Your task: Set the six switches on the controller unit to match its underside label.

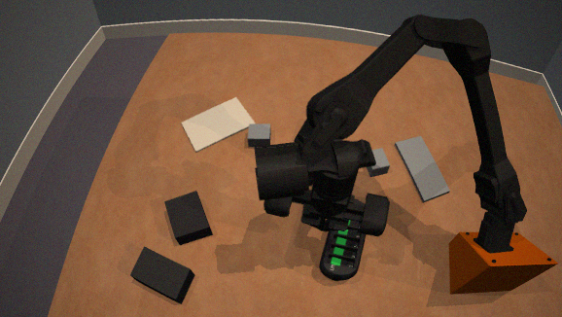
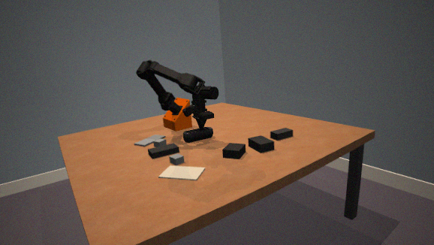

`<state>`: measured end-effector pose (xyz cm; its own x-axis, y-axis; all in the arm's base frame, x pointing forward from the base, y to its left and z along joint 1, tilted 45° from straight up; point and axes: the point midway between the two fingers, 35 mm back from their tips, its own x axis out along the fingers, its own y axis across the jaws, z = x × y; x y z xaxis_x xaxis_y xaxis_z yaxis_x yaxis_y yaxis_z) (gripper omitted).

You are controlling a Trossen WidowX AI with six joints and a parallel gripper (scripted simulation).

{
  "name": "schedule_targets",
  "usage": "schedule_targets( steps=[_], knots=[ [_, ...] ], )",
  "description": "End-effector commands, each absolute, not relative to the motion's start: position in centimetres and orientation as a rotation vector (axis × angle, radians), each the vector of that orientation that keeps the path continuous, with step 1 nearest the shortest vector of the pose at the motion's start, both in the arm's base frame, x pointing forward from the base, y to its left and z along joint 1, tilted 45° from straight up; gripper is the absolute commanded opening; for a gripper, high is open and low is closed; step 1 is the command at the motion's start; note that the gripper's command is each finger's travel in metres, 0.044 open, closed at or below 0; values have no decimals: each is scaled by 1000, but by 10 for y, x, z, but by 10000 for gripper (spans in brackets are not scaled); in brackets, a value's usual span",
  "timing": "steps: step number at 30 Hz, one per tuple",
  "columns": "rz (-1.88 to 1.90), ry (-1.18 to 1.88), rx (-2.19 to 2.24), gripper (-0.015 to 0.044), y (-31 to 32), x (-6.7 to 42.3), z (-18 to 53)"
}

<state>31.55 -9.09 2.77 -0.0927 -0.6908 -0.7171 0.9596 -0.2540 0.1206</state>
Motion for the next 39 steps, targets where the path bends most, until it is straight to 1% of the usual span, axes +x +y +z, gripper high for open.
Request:
schedule_targets(
  steps=[1,6,11,17,28,39],
  knots=[
    [-1667,456,805,0,-91,316,28],
    [-1667,456,806,0,-91,316,28],
    [-1667,458,807,131,-58,320,61],
    [-1667,458,807,289,-56,320,63],
    [-1667,458,807,0,-56,320,63],
    [-1667,458,807,0,-56,320,63]
  ],
)
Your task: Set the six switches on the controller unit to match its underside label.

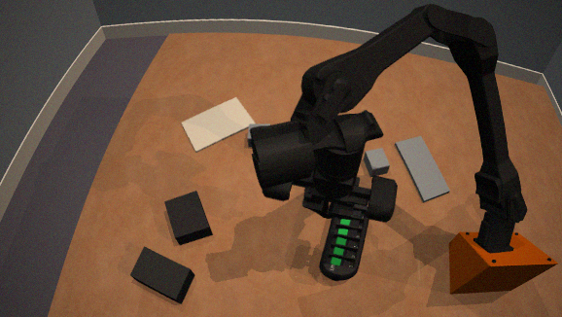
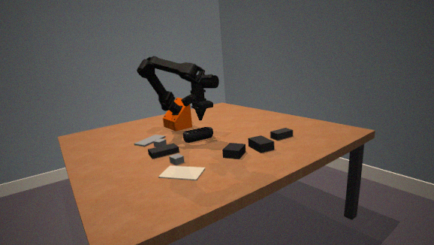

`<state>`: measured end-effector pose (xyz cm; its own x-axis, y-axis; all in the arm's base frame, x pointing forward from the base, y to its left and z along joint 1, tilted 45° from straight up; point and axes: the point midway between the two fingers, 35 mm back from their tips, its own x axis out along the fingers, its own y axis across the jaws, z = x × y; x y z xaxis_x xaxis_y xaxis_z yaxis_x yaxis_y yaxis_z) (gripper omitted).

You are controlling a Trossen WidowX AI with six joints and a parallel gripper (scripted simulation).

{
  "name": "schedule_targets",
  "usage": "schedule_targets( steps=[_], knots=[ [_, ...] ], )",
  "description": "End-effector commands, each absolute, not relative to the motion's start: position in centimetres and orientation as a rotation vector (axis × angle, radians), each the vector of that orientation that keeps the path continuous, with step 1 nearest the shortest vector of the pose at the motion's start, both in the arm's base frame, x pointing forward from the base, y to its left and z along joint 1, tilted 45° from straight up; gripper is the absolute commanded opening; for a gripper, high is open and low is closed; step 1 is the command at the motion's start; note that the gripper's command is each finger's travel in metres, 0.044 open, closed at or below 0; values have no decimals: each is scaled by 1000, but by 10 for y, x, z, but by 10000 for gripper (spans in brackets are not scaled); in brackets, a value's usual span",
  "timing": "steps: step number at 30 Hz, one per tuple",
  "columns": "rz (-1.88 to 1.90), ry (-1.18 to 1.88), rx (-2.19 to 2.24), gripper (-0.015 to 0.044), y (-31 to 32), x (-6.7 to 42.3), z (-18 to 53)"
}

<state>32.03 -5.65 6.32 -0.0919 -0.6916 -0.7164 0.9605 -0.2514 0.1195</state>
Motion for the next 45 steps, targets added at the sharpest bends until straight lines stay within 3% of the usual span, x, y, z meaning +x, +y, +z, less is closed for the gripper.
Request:
schedule_targets(
  steps=[1,16,19,36,45],
  knots=[
    [-1666,457,803,26,-57,320,63],
    [-1666,457,803,420,-57,320,63],
    [-1666,457,803,440,-57,320,63],
    [-1415,337,822,0,-31,237,-16],
    [-1392,326,828,0,-31,228,-22]
  ],
)
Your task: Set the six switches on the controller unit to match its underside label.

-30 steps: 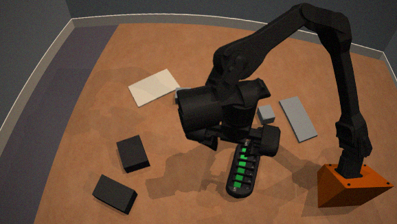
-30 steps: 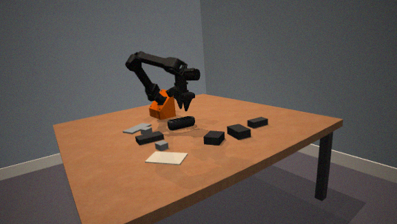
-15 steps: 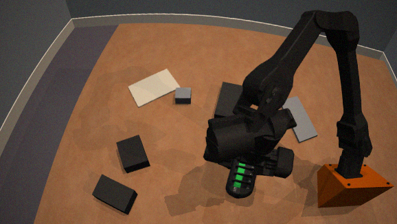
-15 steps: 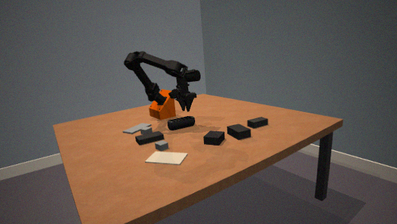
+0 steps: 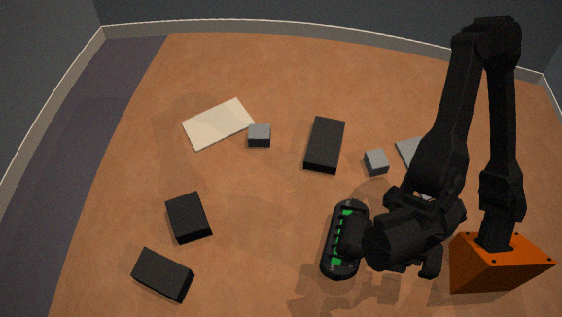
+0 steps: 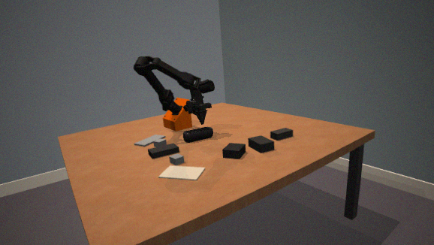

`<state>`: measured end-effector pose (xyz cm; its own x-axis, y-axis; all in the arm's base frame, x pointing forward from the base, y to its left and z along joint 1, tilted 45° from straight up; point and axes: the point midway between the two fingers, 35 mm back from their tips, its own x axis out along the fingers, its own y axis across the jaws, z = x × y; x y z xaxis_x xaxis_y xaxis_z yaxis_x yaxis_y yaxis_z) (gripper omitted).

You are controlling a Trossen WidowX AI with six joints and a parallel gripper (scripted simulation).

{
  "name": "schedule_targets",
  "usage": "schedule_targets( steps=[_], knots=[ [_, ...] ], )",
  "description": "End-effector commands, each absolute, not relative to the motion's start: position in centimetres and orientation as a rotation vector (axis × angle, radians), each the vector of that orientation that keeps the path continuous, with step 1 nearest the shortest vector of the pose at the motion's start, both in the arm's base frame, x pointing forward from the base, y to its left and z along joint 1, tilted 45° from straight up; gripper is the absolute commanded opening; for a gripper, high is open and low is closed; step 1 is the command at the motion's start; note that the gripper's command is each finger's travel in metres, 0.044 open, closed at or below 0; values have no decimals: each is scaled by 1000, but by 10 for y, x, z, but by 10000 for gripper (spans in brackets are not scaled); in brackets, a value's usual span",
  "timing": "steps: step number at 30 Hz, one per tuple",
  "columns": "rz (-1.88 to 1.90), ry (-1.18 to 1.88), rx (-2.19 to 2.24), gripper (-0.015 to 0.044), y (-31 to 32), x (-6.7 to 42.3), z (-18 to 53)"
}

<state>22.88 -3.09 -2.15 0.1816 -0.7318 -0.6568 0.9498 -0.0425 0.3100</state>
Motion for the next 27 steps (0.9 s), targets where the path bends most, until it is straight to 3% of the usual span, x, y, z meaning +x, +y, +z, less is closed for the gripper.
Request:
schedule_targets(
  steps=[1,27],
  knots=[
    [-1392,326,828,0,-31,228,-22],
    [-1392,328,828,0,-59,225,-52]
  ],
)
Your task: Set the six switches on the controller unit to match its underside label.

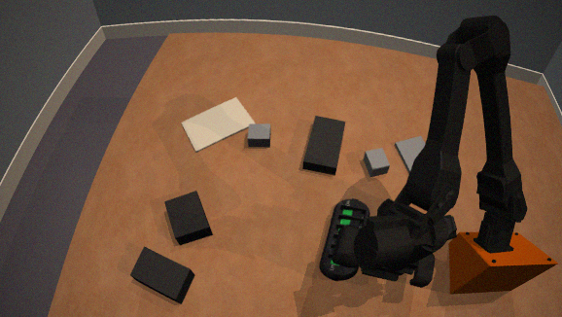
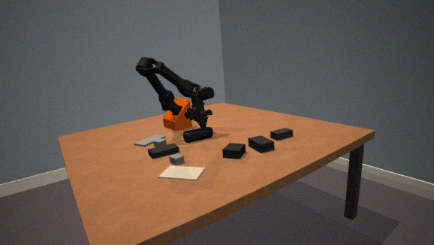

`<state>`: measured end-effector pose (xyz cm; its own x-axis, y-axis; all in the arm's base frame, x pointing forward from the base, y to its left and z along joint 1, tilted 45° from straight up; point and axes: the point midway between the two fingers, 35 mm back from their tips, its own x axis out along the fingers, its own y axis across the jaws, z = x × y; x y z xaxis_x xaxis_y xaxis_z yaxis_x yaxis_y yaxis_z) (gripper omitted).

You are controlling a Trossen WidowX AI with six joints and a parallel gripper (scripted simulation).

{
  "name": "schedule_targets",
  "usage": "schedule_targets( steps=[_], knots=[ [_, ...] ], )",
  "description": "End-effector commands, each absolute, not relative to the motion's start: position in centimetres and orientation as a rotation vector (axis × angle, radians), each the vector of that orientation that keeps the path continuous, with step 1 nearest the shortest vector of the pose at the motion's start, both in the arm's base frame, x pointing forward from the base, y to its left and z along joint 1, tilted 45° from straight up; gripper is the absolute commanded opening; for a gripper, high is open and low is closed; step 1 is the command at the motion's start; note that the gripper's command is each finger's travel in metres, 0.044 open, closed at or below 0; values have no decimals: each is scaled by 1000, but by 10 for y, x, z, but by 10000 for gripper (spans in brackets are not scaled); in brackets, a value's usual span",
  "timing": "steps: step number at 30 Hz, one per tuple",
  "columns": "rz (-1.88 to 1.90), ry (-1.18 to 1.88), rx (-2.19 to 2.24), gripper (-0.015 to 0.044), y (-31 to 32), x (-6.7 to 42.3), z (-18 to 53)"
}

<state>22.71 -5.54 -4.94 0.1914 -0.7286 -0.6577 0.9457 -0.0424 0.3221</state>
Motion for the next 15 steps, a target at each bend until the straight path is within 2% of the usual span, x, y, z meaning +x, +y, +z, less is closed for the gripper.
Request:
schedule_targets(
  steps=[1,15],
  knots=[
    [-1392,327,828,0,-61,225,-53],
    [-1393,325,826,0,-68,224,-59]
  ],
)
